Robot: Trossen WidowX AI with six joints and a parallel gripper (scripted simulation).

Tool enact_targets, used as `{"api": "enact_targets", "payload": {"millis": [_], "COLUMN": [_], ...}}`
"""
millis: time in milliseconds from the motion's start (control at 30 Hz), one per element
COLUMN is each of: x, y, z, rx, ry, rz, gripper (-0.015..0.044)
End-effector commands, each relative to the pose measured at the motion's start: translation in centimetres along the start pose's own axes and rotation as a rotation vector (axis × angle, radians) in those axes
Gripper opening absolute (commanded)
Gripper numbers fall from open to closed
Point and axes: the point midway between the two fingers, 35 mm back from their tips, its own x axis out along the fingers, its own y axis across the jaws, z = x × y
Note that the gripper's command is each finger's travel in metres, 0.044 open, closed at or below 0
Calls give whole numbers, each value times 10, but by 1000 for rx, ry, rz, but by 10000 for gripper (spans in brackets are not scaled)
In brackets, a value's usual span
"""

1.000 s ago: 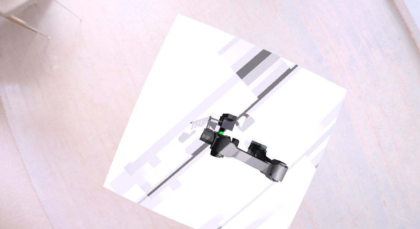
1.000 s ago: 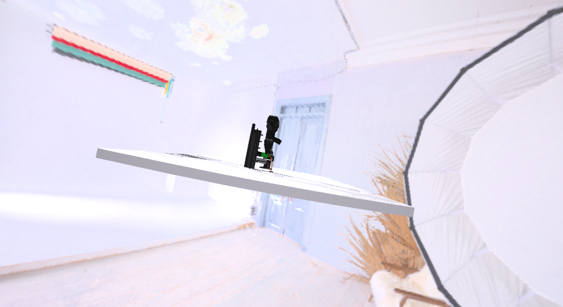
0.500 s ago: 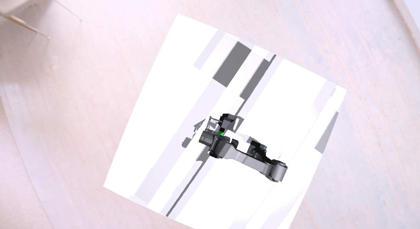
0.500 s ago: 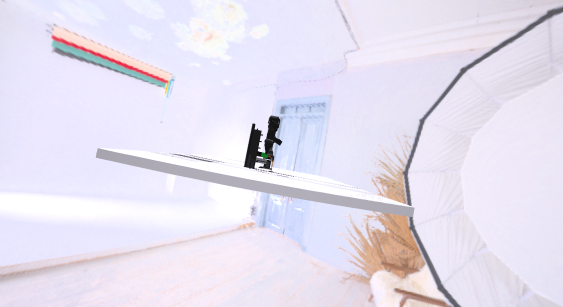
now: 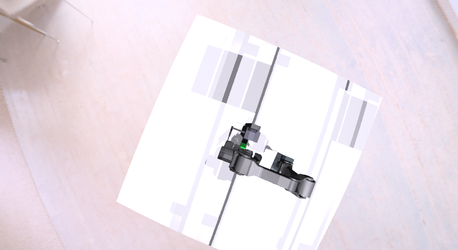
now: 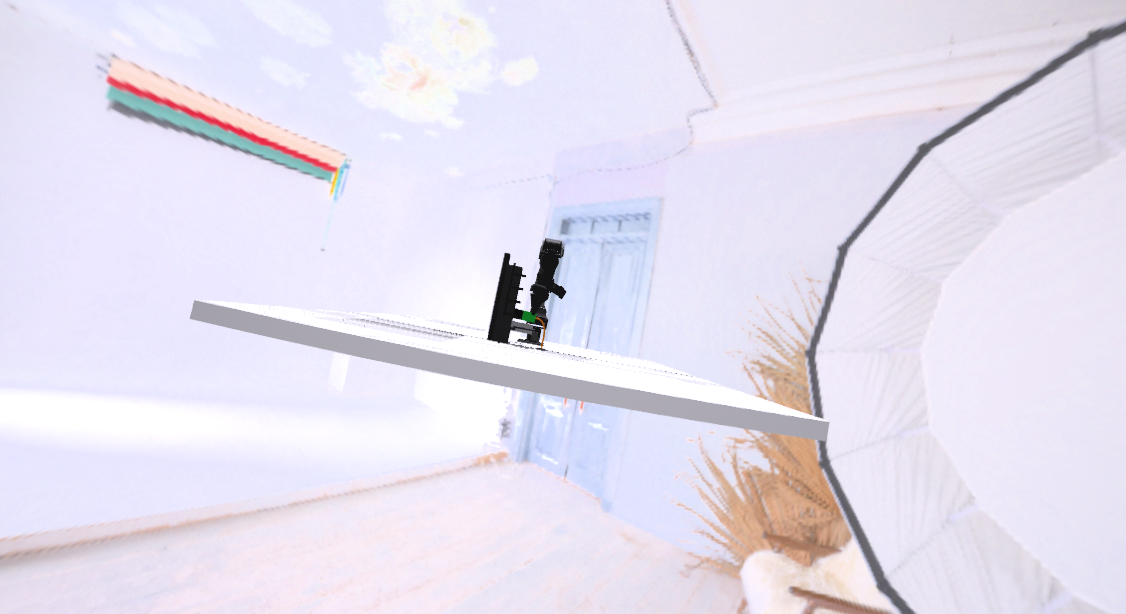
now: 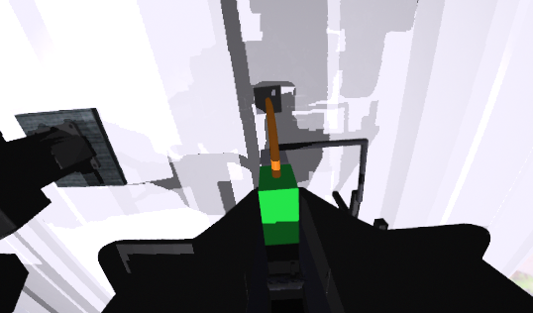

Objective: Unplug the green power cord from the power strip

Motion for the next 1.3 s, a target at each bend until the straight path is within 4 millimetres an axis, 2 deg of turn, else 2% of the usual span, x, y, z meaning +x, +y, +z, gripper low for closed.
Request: {"api": "enact_targets", "payload": {"millis": [0, 433, 467, 633, 933, 1033, 1267], "x": [-6, -9, -5, -5, -5, -14, -14], "y": [0, 5, 5, 5, 5, 5, 5], "z": [40, 60, 42, 42, 42, 41, 41], "rx": [-51, -53, -18, -18, -18, -51, -53], "ry": [-107, -108, -89, -89, -89, -104, -106], "rz": [-6, -4, 8, 8, 8, -3, -4], "gripper": [0, 0, 26, 157, 160, 160, 160]}}
